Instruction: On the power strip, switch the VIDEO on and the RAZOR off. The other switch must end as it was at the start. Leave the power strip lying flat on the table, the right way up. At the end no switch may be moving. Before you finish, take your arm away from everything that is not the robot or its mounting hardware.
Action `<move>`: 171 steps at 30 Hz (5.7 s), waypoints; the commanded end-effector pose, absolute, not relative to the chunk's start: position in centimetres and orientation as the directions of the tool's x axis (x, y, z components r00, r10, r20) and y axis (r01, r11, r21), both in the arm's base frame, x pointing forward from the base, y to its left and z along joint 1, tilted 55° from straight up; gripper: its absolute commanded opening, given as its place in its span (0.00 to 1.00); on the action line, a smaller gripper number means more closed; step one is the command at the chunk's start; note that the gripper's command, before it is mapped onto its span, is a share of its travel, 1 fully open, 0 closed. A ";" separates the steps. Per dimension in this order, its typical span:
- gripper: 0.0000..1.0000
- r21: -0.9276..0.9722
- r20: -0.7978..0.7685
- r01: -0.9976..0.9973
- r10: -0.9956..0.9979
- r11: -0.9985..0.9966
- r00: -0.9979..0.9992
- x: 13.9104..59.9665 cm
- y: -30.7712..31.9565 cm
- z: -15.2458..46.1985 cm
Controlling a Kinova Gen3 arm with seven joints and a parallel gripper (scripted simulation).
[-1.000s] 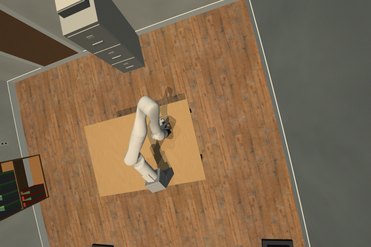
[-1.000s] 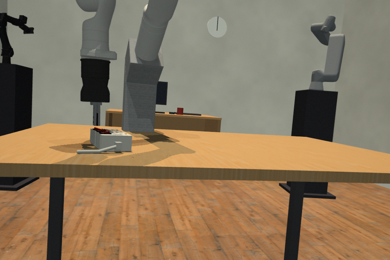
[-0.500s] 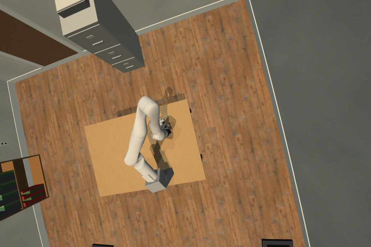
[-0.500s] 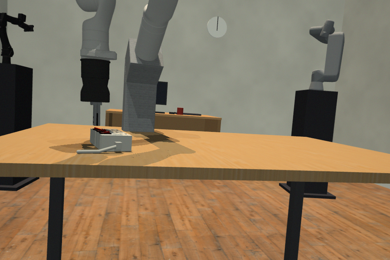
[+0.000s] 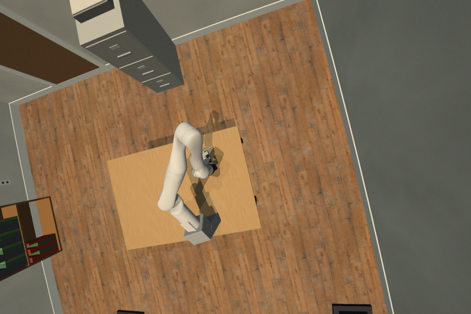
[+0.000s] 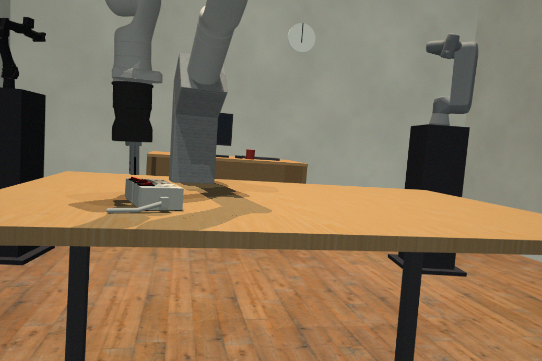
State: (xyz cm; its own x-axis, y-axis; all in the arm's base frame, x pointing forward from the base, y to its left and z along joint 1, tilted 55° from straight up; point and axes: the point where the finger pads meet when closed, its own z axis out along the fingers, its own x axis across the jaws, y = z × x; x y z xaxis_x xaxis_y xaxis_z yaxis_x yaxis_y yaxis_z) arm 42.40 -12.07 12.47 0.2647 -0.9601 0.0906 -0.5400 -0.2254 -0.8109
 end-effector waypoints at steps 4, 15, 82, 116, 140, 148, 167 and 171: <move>0.00 -0.812 0.100 -0.537 -0.961 -0.229 0.259 42.6 -12.5 12.6; 0.00 -0.812 0.100 -0.537 -0.961 -0.229 0.259 42.6 -12.5 12.6; 0.00 -0.811 0.110 -0.539 -0.964 -0.228 0.243 43.2 -12.3 12.1; 0.00 -0.803 0.115 -0.543 -0.958 -0.246 0.264 41.4 -12.5 13.3; 0.00 -0.803 0.103 -0.547 -0.960 -0.234 0.260 40.1 -12.7 14.3; 0.00 -0.804 0.104 -0.546 -0.961 -0.234 0.258 40.2 -12.8 14.5; 0.00 -0.812 0.110 -0.538 -0.964 -0.228 0.242 43.6 -9.5 22.2; 0.00 -0.812 0.110 -0.538 -0.964 -0.228 0.242 43.6 -9.5 22.2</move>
